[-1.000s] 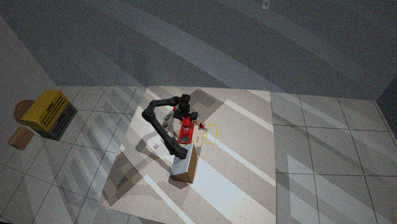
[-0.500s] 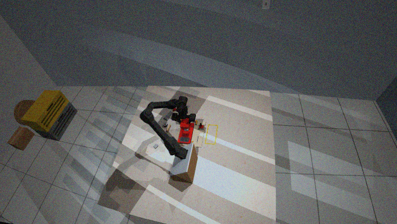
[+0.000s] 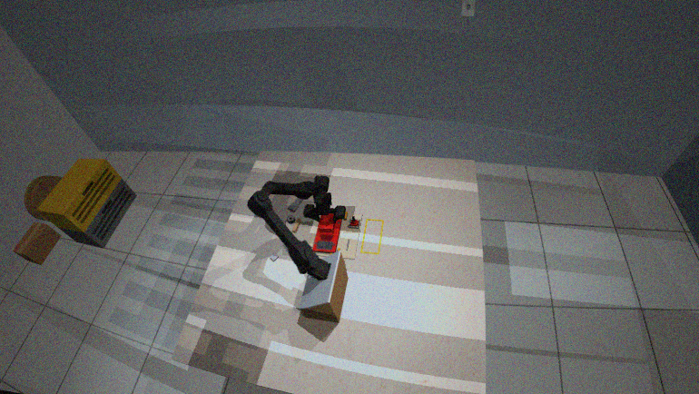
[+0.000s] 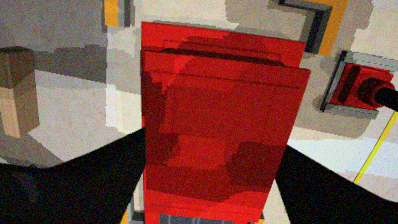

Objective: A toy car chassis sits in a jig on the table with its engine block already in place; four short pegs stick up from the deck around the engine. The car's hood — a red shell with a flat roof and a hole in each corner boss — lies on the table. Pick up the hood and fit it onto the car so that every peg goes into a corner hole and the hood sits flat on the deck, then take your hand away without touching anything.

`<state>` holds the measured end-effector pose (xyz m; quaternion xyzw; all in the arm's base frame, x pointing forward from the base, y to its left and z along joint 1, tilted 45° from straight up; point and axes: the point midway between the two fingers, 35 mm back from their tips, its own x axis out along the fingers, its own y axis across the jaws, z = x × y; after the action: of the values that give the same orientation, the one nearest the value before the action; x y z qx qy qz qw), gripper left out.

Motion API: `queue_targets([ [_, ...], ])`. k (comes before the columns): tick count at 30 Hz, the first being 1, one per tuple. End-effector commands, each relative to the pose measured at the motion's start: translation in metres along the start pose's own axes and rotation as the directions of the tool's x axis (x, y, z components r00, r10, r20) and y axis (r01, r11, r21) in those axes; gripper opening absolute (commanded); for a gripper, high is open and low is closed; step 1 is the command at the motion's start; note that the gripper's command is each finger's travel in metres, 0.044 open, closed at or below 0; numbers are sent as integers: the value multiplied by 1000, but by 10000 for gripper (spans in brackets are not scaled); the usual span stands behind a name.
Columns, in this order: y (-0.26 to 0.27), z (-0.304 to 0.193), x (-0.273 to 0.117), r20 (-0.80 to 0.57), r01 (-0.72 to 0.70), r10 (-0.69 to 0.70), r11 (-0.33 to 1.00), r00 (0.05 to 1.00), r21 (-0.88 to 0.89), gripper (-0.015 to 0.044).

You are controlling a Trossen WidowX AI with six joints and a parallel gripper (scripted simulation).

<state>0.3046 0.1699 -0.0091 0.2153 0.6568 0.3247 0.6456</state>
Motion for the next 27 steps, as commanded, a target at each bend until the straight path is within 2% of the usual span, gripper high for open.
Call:
queue_targets([
  [1, 0, 0, 1, 2, -2, 2, 1000, 1000, 5, 0],
  [27, -1, 0, 4, 2, -1, 1, 1000, 1000, 5, 0],
])
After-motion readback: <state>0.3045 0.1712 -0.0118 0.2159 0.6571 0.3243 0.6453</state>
